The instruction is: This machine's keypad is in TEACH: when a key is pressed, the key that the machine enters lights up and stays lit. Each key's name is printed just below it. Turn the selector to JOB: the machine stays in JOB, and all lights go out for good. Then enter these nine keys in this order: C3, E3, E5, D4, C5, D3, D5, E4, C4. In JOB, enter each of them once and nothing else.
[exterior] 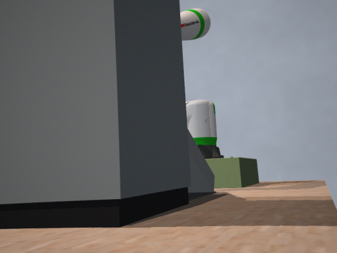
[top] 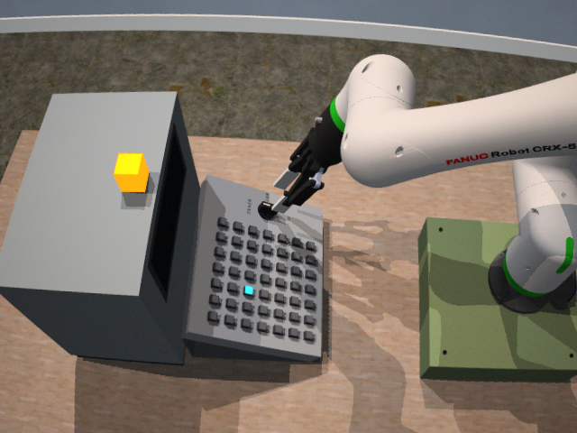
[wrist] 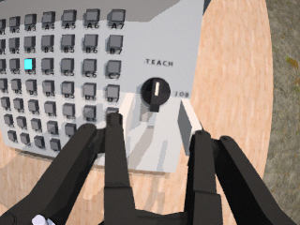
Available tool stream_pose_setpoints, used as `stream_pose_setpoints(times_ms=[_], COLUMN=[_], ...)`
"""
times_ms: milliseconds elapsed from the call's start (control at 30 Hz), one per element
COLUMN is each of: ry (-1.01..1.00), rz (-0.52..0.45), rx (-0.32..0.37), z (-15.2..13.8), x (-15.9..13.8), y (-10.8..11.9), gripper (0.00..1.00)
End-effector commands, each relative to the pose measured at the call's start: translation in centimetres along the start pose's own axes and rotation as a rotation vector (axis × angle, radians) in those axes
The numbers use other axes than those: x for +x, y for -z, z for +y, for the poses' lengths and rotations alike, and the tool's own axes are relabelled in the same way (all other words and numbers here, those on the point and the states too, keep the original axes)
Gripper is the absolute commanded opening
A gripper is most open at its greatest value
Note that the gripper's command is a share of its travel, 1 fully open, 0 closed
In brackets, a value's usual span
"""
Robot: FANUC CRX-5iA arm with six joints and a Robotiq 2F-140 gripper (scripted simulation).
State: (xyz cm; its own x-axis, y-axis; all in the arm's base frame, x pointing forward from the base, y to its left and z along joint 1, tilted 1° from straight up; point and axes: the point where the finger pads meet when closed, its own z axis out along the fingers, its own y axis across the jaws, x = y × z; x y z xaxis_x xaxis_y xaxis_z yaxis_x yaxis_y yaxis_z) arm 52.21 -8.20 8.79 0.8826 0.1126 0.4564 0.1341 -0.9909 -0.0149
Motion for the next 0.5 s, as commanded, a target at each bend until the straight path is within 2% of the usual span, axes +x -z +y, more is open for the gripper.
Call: stream_pose_setpoints(times_ms=[0, 467], ry=[0.0, 0.0], rz=[0.0, 0.0], rx=[0.0, 0.0], z=[0.01, 0.01], x=[0.03, 0.03], y=[0.01, -0.21], gripper=[0.33, 0.33])
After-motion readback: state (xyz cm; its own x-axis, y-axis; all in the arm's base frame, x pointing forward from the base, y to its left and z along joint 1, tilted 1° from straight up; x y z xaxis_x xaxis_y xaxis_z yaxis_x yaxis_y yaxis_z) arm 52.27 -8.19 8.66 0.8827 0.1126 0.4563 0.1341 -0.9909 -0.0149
